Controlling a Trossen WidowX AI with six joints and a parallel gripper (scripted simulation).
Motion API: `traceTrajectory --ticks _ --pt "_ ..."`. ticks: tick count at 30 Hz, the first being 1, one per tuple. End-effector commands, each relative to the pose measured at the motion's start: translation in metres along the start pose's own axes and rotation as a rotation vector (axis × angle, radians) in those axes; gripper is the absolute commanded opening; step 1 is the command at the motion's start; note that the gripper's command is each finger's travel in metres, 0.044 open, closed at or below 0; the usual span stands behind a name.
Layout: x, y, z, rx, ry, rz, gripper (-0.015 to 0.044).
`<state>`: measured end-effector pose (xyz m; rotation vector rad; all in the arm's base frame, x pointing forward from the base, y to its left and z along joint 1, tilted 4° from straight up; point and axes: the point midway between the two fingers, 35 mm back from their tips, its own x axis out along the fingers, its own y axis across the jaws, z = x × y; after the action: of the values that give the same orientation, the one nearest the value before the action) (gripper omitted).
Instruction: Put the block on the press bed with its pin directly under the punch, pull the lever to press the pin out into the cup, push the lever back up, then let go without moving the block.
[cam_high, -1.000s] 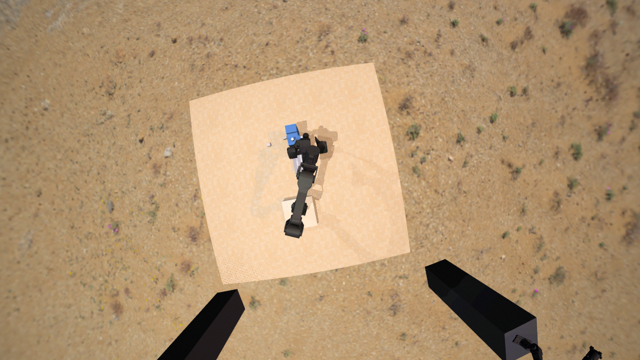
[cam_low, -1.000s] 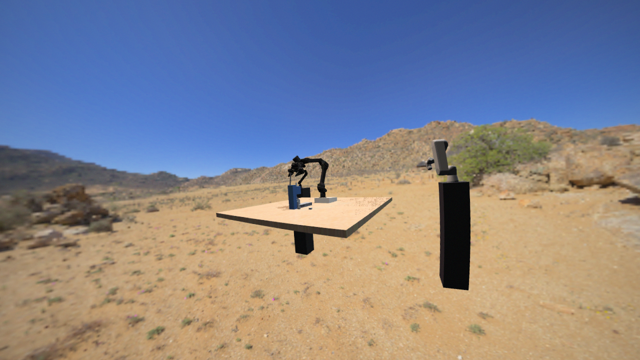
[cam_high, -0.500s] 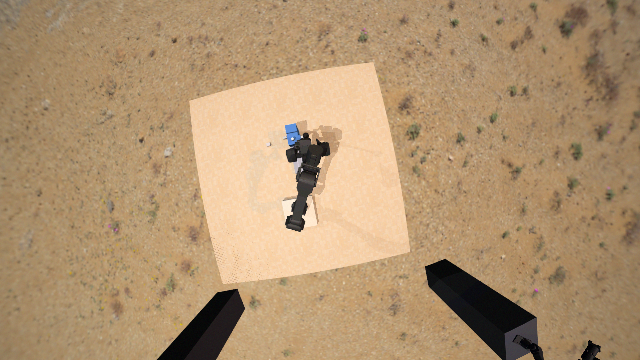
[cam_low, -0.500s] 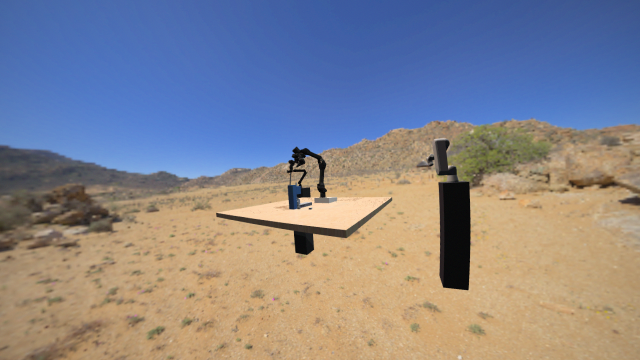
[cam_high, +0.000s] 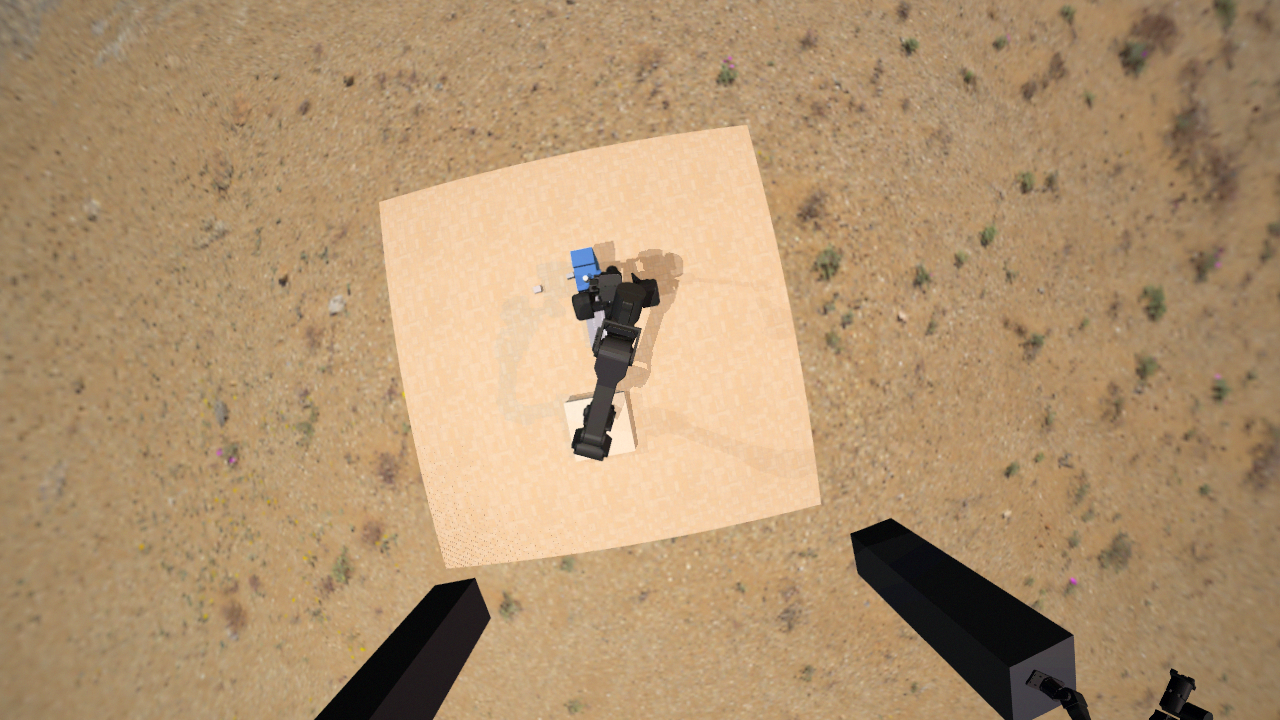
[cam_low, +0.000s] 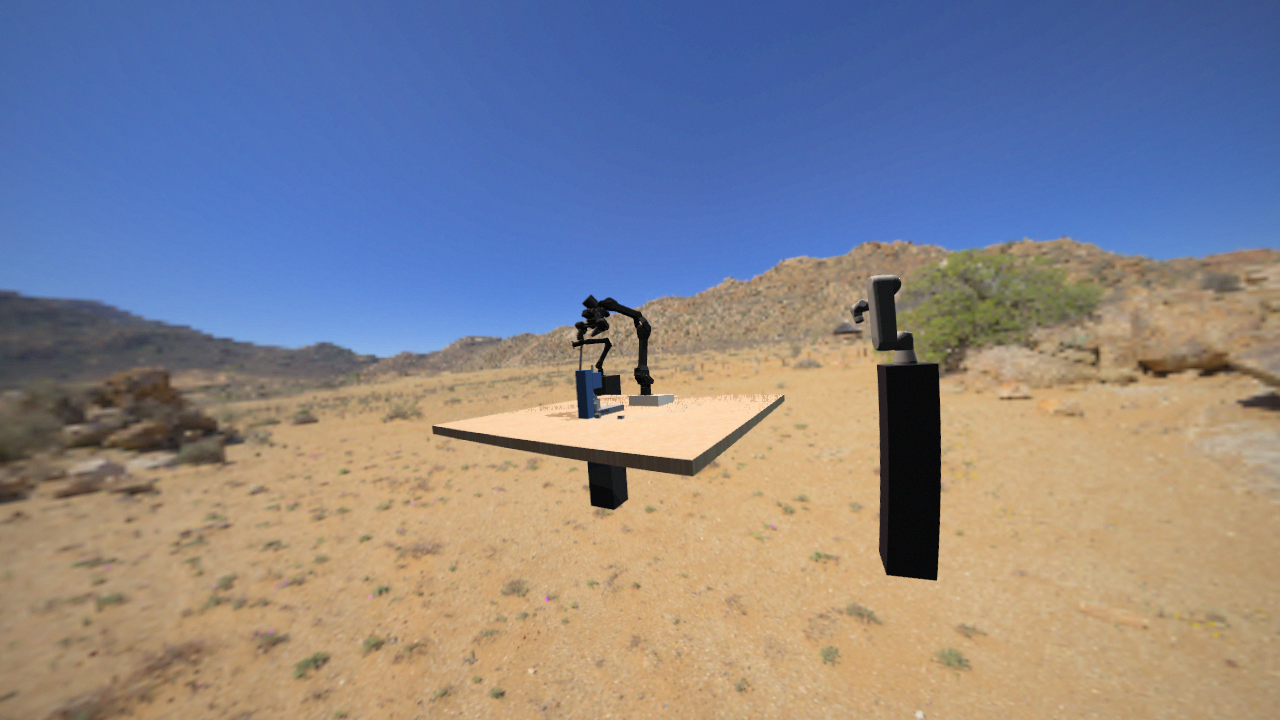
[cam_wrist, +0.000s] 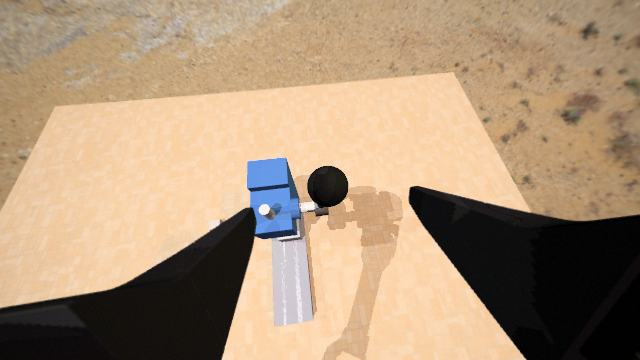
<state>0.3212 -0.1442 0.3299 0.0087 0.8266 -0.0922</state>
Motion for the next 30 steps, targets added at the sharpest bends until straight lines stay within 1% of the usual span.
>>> traceTrajectory --ticks 1,30 --pt "0.009 -0.001 -0.002 0.008 0.012 -0.001 0.044" --pt "0.055 -0.001 -0.002 0.008 0.009 -0.001 0.044"
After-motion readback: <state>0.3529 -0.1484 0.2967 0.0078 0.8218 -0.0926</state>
